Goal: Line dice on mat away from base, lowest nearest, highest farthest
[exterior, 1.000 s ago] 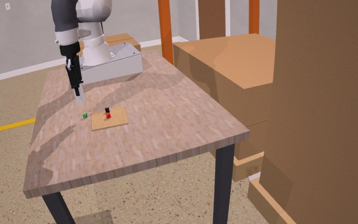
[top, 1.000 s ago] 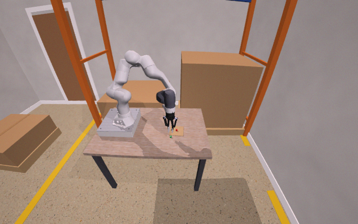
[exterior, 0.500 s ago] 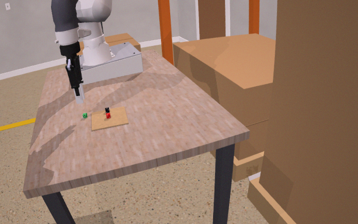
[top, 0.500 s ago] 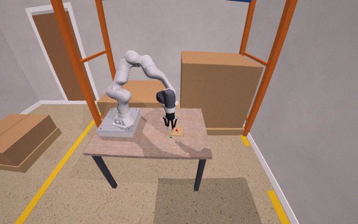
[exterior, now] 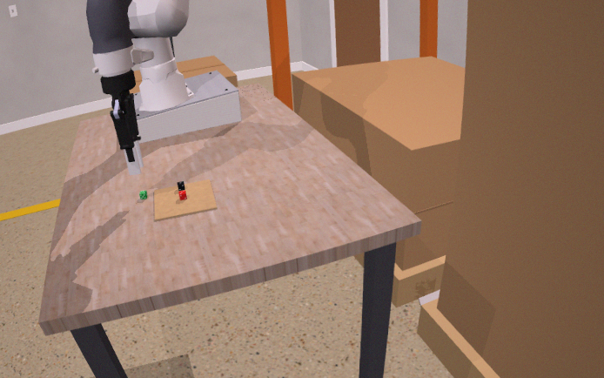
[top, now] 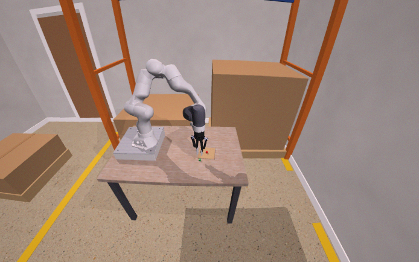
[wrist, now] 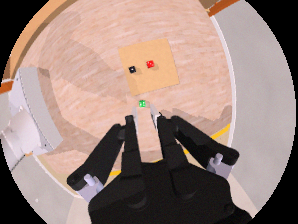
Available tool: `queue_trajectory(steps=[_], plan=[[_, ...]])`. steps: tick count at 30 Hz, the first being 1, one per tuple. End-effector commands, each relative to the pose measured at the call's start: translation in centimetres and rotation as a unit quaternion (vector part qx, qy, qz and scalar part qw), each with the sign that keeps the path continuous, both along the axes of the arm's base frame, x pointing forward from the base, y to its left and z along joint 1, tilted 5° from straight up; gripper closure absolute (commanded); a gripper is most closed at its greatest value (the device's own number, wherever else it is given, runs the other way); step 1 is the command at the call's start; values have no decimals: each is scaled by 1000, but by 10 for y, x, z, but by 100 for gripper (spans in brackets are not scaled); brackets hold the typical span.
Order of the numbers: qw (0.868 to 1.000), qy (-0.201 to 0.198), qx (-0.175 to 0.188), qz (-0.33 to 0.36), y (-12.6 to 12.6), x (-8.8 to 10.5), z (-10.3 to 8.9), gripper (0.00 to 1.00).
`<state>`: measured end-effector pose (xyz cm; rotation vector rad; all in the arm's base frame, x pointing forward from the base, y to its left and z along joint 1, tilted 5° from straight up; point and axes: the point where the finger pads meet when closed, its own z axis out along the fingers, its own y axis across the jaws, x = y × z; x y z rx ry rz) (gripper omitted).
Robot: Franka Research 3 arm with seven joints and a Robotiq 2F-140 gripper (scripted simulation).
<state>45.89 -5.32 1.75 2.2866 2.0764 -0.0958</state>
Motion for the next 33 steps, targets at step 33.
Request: queue_trajectory(steps=[33], plan=[[1000,0,0,-4,-2,-1,-35,81]])
